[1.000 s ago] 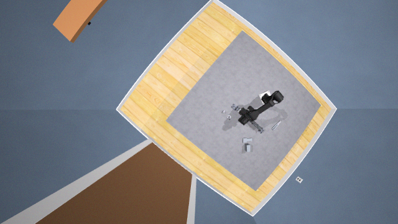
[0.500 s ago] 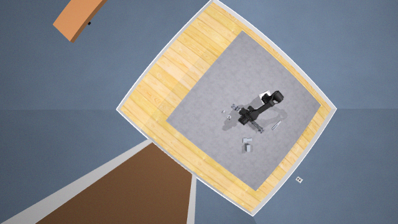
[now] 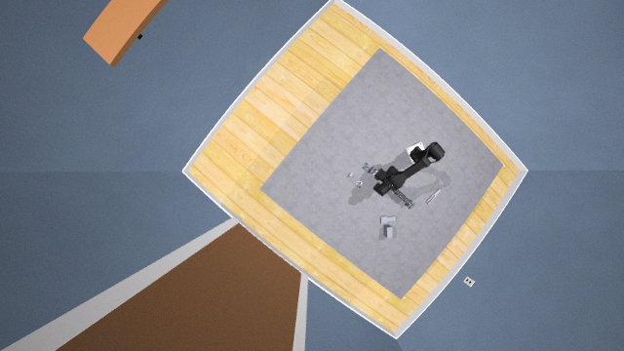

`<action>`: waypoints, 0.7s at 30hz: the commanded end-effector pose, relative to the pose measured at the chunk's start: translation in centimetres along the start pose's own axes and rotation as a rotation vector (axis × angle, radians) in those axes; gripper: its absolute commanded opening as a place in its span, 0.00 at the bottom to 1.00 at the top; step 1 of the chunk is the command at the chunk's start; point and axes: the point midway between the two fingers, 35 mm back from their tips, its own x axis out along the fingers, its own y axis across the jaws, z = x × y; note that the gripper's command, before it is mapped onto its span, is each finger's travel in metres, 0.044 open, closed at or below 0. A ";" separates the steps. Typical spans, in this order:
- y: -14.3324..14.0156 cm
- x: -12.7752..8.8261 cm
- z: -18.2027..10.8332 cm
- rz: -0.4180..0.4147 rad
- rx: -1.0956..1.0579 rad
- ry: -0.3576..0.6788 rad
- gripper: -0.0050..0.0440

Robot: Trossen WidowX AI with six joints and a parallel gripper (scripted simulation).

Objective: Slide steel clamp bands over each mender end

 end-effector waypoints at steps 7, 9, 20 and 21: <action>0.1 -3.1 -2.7 -0.002 -0.002 0.004 1.00; 0.1 -3.9 -3.2 -0.001 -0.002 0.004 1.00; 0.0 -4.5 -3.6 0.000 -0.002 0.003 1.00; 0.0 -4.5 -3.6 0.000 -0.002 0.003 1.00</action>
